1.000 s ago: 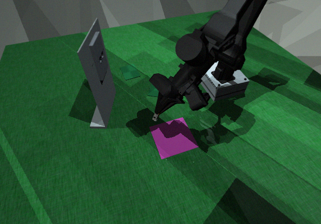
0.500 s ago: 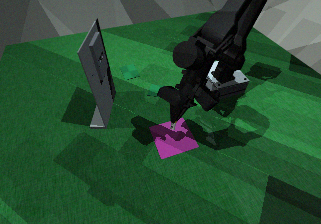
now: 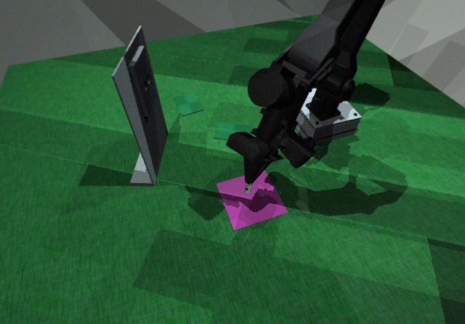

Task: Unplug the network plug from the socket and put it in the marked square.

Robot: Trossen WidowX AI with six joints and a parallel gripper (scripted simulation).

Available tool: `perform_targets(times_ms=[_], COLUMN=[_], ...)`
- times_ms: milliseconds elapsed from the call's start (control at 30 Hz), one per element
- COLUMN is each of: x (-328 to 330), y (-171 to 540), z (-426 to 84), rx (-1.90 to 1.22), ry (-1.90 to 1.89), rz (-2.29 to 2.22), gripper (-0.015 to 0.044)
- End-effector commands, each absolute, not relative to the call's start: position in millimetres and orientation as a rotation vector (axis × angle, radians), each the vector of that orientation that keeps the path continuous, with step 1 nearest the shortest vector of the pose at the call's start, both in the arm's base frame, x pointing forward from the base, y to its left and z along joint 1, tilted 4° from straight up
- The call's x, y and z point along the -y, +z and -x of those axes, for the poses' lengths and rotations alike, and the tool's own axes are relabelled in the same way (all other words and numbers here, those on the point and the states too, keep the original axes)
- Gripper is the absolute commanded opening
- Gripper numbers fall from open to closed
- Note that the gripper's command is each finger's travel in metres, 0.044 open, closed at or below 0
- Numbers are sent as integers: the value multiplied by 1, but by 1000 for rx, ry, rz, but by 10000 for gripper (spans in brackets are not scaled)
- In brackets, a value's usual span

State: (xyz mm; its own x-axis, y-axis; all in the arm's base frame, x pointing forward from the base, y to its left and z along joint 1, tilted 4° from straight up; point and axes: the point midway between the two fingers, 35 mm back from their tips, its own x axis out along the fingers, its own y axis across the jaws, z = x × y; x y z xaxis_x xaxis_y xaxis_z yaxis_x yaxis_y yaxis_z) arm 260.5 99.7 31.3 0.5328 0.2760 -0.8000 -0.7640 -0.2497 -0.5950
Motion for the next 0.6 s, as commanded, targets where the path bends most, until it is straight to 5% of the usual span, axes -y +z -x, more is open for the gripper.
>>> perform_targets(times_ms=[0,567], x=[-99,-101], y=[24,5], z=[-258,-258], rx=[-447,-450], ry=[1050,1052], rz=[1524,1527], gripper=[0,0])
